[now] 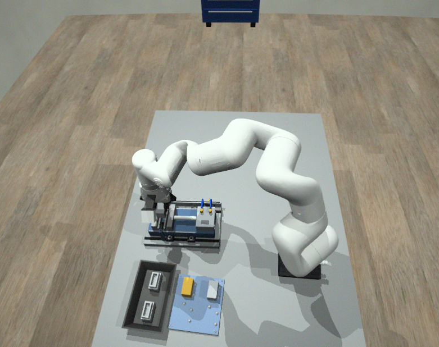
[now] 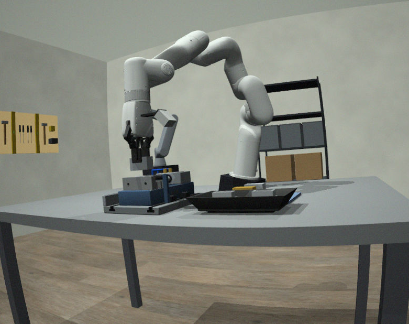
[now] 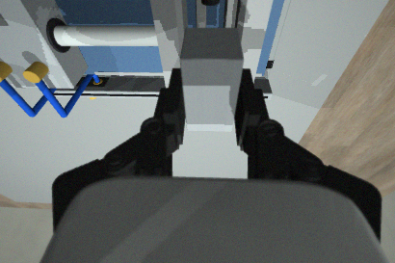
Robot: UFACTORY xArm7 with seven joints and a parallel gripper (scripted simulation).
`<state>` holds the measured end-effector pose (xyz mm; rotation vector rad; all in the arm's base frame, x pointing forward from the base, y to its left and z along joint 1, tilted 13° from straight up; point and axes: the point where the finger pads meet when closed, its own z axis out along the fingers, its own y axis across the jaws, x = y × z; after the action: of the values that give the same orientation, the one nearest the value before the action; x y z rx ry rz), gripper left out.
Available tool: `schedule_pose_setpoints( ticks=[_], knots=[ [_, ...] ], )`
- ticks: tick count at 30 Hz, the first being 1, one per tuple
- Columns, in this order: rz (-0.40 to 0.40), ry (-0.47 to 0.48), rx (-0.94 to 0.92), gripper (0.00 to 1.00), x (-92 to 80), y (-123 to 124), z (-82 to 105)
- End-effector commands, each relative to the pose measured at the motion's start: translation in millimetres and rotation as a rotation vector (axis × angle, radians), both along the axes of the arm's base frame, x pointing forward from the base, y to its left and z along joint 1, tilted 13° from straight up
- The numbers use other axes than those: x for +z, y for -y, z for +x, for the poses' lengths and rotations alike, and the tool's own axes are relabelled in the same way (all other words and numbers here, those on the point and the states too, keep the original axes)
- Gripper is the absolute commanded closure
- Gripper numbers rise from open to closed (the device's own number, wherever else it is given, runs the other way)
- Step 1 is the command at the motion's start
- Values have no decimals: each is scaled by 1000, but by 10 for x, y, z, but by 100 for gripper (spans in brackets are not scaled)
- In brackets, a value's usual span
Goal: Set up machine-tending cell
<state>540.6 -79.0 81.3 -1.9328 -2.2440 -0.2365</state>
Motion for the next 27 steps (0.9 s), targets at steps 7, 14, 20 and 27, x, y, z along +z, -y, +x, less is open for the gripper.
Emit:
schedule_pose_setpoints(
  ticks=[7,14,20,27],
  knots=[
    [-2,4,-1,100,-45,-10,13],
    [-2,4,-1,100,-70,-17,13],
    [-2,4,-1,100,-87,-22,13],
    [-2,4,-1,100,-93,-23,12]
  ],
)
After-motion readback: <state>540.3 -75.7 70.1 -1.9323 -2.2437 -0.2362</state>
